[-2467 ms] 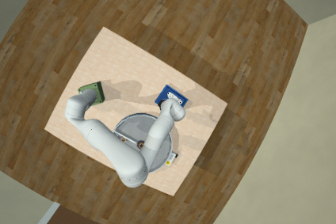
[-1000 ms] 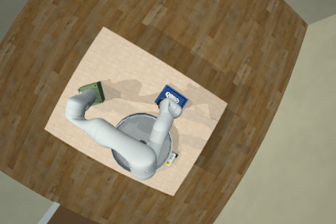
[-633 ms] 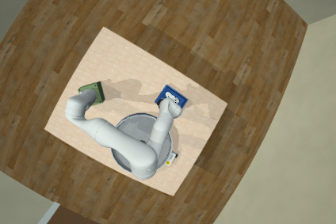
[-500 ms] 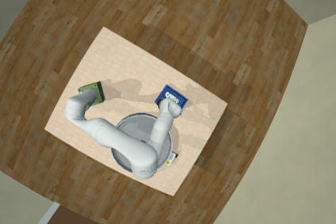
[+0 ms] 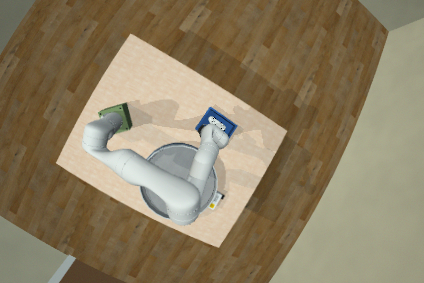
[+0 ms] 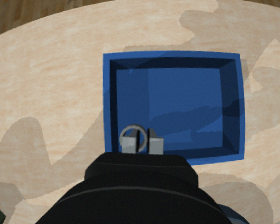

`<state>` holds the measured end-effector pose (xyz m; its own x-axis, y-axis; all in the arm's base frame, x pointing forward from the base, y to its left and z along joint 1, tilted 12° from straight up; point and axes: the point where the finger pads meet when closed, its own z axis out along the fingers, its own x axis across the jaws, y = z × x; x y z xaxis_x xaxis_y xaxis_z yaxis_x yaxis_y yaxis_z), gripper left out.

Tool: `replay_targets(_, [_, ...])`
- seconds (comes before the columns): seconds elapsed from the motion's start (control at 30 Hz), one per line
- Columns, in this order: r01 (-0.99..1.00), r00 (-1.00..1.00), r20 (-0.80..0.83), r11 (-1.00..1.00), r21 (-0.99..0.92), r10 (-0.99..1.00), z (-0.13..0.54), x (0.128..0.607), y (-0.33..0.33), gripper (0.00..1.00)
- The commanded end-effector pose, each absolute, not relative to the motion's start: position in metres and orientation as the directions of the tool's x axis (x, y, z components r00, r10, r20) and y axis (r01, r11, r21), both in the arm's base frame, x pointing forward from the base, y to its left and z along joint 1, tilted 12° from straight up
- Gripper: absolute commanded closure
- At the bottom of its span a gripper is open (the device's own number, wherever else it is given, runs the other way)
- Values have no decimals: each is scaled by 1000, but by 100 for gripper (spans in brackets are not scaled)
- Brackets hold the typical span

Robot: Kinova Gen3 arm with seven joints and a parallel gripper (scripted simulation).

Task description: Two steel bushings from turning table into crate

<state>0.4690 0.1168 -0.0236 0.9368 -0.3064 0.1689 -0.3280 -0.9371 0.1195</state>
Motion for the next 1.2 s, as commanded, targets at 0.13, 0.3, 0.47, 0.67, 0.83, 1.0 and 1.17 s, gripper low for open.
replay_targets(0.13, [-326, 938, 166, -938, 120, -305, -25, 468, 118, 100])
replay_targets(0.3, [-326, 938, 166, -938, 120, -305, -25, 468, 118, 100])
replay_targets(0.47, [-326, 938, 166, -938, 120, -305, -34, 469, 116, 100])
replay_targets(0.67, [-326, 938, 166, -938, 120, -305, -34, 469, 116, 100])
replay_targets(0.83, [-326, 938, 166, -938, 120, -305, -34, 469, 116, 100])
replay_targets(1.0, [-326, 938, 166, -938, 120, -305, -40, 470, 115, 100])
replay_targets(1.17, [-326, 938, 166, -938, 120, -305, -42, 470, 115, 100])
